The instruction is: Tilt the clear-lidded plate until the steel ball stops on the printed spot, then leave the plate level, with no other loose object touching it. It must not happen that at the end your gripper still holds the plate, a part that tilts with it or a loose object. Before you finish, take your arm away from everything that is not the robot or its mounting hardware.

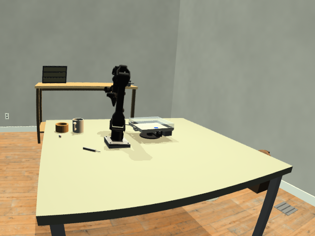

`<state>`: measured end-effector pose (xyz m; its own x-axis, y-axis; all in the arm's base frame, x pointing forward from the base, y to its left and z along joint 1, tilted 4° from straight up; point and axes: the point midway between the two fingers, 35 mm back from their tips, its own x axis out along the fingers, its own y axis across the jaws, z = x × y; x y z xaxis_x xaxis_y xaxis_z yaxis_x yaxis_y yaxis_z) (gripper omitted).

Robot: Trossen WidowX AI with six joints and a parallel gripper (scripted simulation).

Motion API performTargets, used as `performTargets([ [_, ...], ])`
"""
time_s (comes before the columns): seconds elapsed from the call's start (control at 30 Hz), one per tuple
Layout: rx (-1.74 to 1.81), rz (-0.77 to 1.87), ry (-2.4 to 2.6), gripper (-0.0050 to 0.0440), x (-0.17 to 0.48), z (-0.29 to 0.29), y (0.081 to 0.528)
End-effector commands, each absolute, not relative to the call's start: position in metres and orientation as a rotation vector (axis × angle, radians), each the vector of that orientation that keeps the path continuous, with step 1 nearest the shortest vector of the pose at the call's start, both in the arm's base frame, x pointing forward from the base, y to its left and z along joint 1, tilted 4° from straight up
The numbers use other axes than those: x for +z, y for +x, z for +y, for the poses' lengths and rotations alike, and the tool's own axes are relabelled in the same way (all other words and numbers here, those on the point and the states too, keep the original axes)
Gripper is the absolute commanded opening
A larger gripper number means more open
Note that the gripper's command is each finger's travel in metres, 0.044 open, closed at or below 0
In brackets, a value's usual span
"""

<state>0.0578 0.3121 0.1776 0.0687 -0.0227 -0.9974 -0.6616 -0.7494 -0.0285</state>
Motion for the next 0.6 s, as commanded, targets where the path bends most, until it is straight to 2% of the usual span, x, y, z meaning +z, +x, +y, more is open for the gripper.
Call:
performTargets([
  [0.0, 1.722, 0.688, -1.872, 0.0300, 0.179, 0.297, 0.077],
  [0.17, 1.722, 0.688, -1.873, 0.0300, 0.181, 0.281, 0.093],
  [0.57, 1.722, 0.688, -1.873, 0.0300, 0.170, 0.282, 0.094],
])
